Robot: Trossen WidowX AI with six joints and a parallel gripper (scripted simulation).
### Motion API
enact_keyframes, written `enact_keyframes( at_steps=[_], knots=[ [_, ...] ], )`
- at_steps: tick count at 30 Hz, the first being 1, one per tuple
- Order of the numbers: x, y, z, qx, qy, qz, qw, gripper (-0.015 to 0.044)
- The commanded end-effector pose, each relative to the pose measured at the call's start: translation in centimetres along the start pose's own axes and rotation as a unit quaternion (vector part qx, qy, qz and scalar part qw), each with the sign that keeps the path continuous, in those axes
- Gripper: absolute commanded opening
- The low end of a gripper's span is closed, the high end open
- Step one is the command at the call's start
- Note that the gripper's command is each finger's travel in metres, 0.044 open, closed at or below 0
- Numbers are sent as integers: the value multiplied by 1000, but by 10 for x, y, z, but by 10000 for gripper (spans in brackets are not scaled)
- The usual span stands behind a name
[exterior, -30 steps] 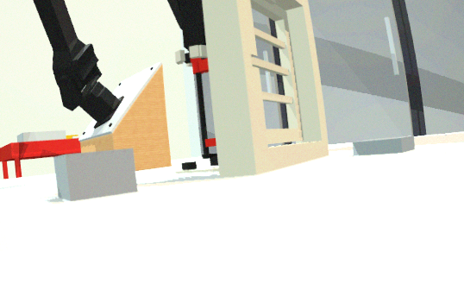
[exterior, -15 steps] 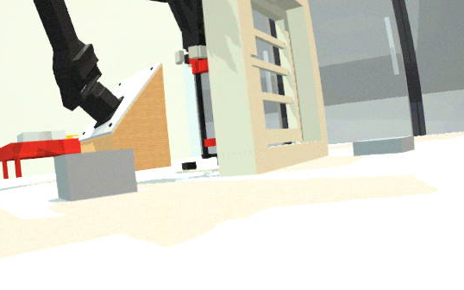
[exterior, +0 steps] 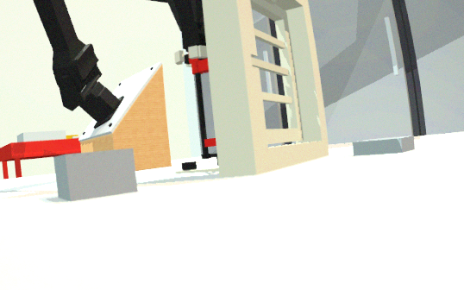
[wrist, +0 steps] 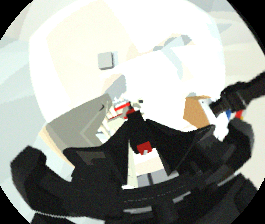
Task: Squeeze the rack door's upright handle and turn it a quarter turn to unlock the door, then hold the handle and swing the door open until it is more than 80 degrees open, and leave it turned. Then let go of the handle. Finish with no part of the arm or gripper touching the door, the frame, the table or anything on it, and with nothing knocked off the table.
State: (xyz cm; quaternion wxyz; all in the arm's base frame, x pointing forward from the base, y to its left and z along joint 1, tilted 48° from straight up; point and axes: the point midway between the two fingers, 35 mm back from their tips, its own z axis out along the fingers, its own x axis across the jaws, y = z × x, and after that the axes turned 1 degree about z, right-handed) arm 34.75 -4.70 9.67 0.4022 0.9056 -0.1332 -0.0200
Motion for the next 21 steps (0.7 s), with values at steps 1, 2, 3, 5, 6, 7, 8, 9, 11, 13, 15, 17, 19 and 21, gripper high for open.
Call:
enact_keyframes(
  at_steps=[1,2,3,5,6,7,8,9,11,13,15,17,19,21],
  knots=[
    [1,-1,1,1,3,13,1000,16],
    [1,-1,1,1,3,13,1000,16],
    [1,-1,1,1,3,13,1000,43],
    [1,-1,1,1,3,13,1000,95],
    [1,-1,1,1,3,13,1000,121],
    [1,-1,1,1,3,13,1000,148],
    [1,-1,1,1,3,13,1000,174],
    [1,-1,1,1,3,13,1000,200],
    [1,-1,1,1,3,13,1000,253],
    [1,-1,1,1,3,13,1000,288],
    [1,-1,1,1,3,-3,1000,288],
    [1,-1,1,1,3,-49,999,288],
    [1,-1,1,1,3,-98,995,288],
    [1,-1,1,1,3,-147,989,288]
  ],
)
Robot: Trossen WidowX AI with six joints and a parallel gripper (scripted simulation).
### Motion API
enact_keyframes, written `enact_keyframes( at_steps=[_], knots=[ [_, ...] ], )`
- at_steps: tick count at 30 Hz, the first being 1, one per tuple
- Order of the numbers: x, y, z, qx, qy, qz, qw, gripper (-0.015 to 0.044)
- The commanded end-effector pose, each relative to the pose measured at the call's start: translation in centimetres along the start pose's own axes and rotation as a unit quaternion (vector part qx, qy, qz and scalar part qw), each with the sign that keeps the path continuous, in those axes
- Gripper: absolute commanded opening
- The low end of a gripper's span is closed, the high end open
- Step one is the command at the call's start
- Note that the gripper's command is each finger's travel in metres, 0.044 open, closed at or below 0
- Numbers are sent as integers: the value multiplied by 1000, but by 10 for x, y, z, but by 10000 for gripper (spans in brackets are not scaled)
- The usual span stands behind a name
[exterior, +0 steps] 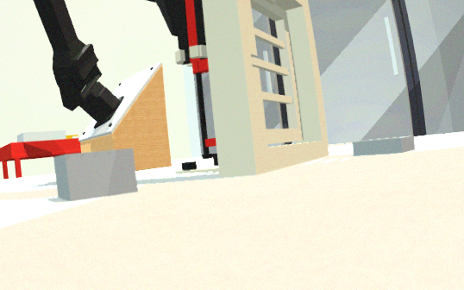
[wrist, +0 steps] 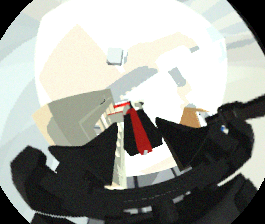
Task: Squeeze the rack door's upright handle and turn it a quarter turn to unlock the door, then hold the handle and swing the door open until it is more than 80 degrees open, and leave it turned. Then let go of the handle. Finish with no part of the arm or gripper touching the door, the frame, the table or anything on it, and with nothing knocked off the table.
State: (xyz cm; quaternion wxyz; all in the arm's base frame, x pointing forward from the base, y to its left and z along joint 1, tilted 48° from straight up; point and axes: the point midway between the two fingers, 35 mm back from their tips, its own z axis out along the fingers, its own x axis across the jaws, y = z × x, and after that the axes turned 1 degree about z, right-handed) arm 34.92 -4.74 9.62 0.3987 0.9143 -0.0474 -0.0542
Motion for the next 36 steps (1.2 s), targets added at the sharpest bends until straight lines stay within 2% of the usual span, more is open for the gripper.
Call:
enact_keyframes(
  at_steps=[1,9,18,27,36],
  knots=[
    [0,-1,0,1,0,-79,997,288],
    [0,-1,0,1,0,-274,962,288],
    [0,-1,0,1,0,-480,877,288],
    [0,-1,0,1,0,-662,749,288],
    [0,-1,0,0,0,-811,584,288]
  ],
)
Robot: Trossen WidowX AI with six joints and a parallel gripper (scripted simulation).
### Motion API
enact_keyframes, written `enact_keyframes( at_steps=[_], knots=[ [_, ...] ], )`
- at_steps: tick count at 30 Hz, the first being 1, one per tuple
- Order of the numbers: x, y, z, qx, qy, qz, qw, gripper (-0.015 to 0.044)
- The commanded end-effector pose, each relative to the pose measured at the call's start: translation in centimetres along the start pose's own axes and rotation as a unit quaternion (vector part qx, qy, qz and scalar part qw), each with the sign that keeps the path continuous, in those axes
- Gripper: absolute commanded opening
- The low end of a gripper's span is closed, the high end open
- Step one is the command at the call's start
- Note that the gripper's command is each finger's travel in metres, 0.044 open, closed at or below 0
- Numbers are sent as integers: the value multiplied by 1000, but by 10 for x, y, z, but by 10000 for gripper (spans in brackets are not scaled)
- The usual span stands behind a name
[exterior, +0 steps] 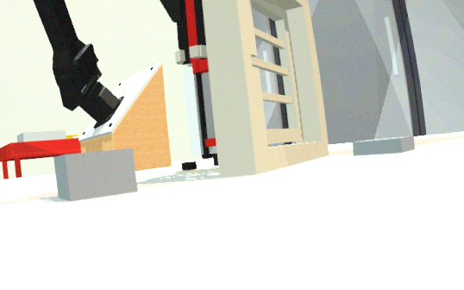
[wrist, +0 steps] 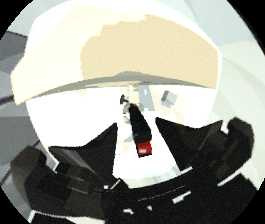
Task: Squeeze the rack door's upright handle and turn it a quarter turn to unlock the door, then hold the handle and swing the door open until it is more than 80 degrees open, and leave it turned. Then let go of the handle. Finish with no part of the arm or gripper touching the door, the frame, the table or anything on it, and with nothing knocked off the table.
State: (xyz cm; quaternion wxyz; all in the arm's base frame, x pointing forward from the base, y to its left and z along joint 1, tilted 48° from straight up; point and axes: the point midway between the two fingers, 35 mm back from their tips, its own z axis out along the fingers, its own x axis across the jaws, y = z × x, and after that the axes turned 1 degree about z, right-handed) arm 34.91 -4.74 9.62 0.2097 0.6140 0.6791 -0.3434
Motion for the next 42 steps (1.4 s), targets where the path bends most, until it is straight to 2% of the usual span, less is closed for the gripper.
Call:
enact_keyframes(
  at_steps=[1,7,13,21,31,36,42],
  knots=[
    [1,0,0,0,1,-84,996,288],
    [1,0,0,0,1,-230,973,288],
    [1,0,0,0,1,-372,928,288],
    [1,0,0,0,0,-547,837,288],
    [1,0,0,0,0,-733,680,288],
    [1,0,0,0,0,-744,668,288],
    [1,0,0,0,0,-744,668,131]
  ],
)
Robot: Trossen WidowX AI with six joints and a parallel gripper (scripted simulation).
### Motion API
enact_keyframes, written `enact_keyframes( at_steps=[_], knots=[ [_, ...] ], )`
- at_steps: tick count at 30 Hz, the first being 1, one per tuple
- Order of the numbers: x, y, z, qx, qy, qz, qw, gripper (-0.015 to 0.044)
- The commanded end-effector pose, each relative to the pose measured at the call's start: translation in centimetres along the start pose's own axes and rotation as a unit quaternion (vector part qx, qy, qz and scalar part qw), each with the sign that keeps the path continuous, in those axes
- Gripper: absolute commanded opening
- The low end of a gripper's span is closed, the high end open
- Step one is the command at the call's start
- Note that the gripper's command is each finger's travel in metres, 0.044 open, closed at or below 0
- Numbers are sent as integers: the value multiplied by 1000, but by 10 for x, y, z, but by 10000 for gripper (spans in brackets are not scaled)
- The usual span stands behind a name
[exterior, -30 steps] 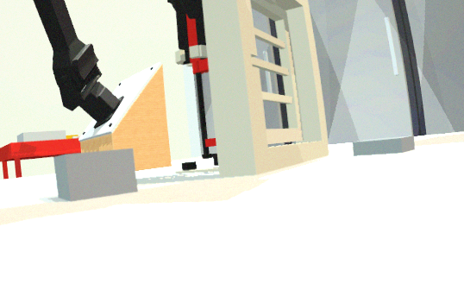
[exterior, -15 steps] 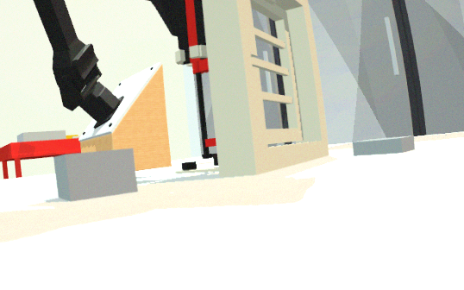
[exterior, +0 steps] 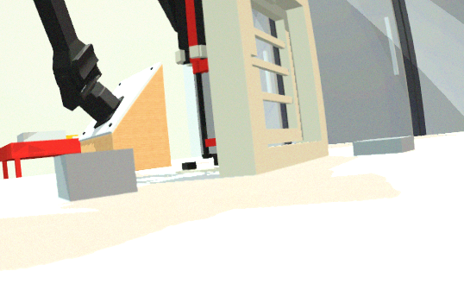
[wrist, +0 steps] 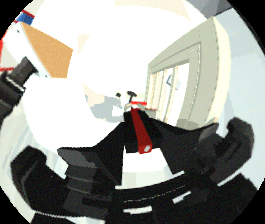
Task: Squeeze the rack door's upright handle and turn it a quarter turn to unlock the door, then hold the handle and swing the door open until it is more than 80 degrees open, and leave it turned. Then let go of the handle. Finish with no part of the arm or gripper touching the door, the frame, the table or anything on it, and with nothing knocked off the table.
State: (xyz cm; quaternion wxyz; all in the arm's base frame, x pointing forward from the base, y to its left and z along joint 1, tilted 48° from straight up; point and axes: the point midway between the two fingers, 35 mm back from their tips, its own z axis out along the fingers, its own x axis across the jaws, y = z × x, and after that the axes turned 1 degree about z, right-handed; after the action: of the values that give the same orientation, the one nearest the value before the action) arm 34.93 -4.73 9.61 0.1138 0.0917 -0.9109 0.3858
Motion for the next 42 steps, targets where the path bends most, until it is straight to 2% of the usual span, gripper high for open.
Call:
enact_keyframes(
  at_steps=[1,14,19,42],
  knots=[
    [0,0,0,-1,0,-4,1000,105],
    [0,0,0,-1,0,-4,1000,18],
    [0,1,0,-1,0,3,1000,16],
    [17,14,0,-1,1,224,975,16]
  ],
)
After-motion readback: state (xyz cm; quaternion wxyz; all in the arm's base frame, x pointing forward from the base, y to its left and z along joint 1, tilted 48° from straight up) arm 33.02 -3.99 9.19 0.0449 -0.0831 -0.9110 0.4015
